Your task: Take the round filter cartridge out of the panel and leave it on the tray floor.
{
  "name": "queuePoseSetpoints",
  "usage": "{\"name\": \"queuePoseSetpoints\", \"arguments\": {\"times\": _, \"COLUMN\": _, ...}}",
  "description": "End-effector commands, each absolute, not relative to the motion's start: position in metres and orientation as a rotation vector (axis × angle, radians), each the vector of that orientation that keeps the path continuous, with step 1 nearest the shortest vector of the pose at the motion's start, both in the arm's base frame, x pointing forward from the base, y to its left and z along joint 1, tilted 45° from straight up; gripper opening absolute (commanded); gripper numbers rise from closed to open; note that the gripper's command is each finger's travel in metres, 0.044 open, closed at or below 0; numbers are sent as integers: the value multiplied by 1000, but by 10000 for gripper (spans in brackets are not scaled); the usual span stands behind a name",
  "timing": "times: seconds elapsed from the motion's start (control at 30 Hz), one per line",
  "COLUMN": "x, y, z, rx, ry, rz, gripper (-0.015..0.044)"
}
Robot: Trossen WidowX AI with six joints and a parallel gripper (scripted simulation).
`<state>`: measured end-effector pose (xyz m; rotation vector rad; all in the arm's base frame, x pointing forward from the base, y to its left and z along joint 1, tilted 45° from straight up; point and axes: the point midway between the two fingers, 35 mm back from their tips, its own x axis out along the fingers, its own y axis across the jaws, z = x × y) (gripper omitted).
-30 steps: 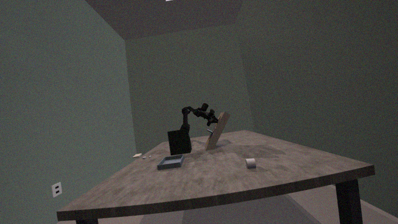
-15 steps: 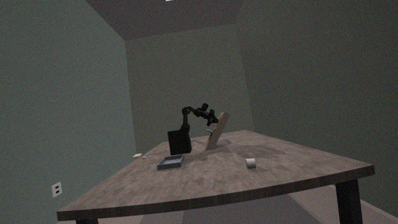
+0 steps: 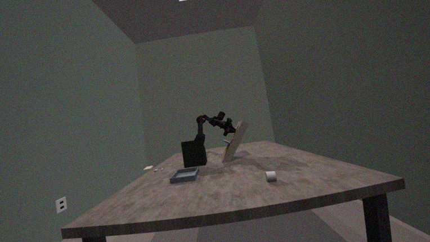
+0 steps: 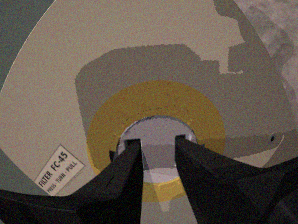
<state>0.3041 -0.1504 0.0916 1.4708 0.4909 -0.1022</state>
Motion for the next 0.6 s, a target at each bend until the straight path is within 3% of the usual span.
{"name": "queuePoseSetpoints", "arguments": {"times": 0.0, "x": 296, "y": -155, "z": 94, "rx": 1463, "ry": 498, "rz": -111, "gripper": 0}}
{"name": "queuePoseSetpoints", "arguments": {"times": 0.57, "x": 239, "y": -167, "z": 120, "rx": 1450, "ry": 509, "rz": -115, "gripper": 0}}
